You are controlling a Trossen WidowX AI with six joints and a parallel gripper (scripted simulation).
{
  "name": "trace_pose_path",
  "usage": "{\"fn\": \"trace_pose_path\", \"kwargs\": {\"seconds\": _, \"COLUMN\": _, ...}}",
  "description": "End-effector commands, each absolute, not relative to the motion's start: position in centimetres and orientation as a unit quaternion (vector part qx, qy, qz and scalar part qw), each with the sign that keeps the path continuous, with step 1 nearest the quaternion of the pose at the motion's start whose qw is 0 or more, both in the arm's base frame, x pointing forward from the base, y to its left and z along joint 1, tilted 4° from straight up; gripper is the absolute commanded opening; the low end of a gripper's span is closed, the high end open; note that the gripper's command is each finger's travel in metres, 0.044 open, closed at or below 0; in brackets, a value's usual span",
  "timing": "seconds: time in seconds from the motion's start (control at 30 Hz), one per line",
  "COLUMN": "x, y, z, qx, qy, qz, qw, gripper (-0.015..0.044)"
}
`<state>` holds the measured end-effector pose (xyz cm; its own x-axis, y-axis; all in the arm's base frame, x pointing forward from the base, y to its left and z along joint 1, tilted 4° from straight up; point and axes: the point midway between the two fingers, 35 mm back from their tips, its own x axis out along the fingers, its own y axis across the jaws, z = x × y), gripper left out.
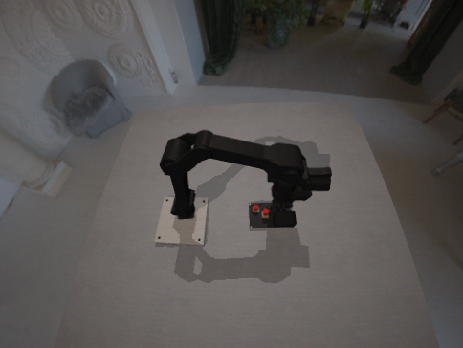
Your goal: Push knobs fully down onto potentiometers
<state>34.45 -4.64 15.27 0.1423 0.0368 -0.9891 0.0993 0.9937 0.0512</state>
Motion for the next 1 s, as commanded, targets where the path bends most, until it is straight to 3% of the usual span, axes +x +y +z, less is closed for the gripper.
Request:
{"fn": "trace_pose_path", "kwargs": {"seconds": 0.0, "x": 34.58, "y": -4.64, "z": 15.16, "qx": 0.110, "qy": 0.655, "qz": -0.074, "qw": 0.743, "gripper": 0.0000}}
{"fn": "trace_pose_path", "kwargs": {"seconds": 0.97, "x": 35.56, "y": -4.27, "z": 15.94, "qx": 0.452, "qy": 0.543, "qz": -0.385, "qw": 0.594, "gripper": 0.0000}}
